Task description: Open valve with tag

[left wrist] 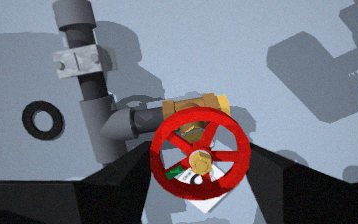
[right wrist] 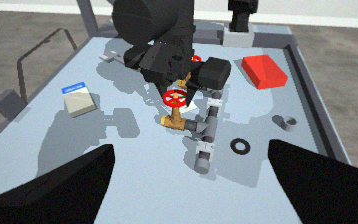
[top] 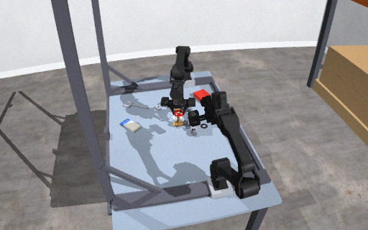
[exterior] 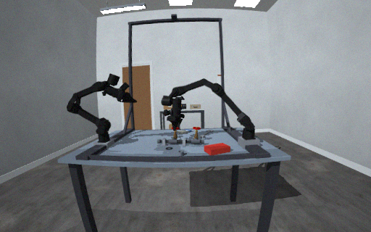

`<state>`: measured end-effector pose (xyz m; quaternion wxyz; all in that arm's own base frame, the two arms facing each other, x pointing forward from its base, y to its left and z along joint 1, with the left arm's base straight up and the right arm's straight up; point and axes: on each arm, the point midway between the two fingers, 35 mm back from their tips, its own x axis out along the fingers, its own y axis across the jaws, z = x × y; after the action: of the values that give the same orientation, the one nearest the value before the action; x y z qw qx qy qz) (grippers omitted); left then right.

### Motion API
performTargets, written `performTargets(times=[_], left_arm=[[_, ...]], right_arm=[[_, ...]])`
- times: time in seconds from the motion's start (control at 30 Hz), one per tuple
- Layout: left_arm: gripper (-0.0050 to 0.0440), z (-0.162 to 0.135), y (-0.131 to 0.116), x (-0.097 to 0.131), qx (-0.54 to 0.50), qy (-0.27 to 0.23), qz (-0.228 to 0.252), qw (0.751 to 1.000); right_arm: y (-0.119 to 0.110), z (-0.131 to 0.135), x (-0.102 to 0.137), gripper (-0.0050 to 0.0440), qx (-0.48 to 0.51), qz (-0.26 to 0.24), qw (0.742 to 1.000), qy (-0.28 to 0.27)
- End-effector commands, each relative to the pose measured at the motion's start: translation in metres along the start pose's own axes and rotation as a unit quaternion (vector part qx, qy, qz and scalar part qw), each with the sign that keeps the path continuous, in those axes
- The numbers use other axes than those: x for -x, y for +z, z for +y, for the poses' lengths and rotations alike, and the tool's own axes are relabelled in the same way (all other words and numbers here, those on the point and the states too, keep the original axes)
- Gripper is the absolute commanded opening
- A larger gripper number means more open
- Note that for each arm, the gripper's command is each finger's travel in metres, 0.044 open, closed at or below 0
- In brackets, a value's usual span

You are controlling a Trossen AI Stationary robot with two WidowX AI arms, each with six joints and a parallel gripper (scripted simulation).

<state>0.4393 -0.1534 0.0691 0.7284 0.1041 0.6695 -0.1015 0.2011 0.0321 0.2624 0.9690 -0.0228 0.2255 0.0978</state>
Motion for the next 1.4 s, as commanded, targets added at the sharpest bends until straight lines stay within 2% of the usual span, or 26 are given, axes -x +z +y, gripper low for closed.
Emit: performTargets(times=[0.0, 0.3, 0.53, 0.6, 0.93, 1.1, 1.17, 1.37], left_arm=[[0.0213, 0.0022, 0.0013, 0.0183, 0.059, -0.001, -0.019, 0.998], [0.0213, 0.0014, 0.0010, 0.0187, 0.192, -0.004, -0.019, 0.981], [0.0213, 0.0006, 0.0007, 0.0190, 0.304, -0.007, -0.019, 0.952], [0.0213, 0.0006, 0.0007, 0.0190, 0.304, -0.007, -0.019, 0.952], [0.0213, -0.0001, 0.0005, 0.0186, 0.445, -0.010, -0.017, 0.895], [0.0213, -0.0004, 0.0005, 0.0186, 0.518, -0.012, -0.017, 0.855], [0.0213, -0.0004, 0.0005, 0.0186, 0.518, -0.012, -0.017, 0.855], [0.0213, -0.0010, 0.0005, 0.0182, 0.601, -0.013, -0.015, 0.799]], right_arm=[[0.0055, -0.0004, 0.0025, 0.0400, 0.001, -0.008, 1.000, -0.001], [0.0055, -0.0004, 0.0025, 0.0400, 0.001, -0.008, 1.000, -0.001], [0.0055, -0.0004, 0.0025, 0.0400, 0.001, -0.008, 1.000, -0.001], [0.0055, -0.0004, 0.0025, 0.0400, 0.001, -0.008, 1.000, -0.001], [0.0055, -0.0004, 0.0025, 0.0400, 0.001, -0.008, 1.000, -0.001], [0.0055, -0.0004, 0.0025, 0.0400, 0.001, -0.008, 1.000, -0.001], [0.0055, -0.0004, 0.0025, 0.0400, 0.001, -0.008, 1.000, -0.001], [0.0055, -0.0004, 0.0025, 0.0400, 0.001, -0.008, 1.000, -0.001]])
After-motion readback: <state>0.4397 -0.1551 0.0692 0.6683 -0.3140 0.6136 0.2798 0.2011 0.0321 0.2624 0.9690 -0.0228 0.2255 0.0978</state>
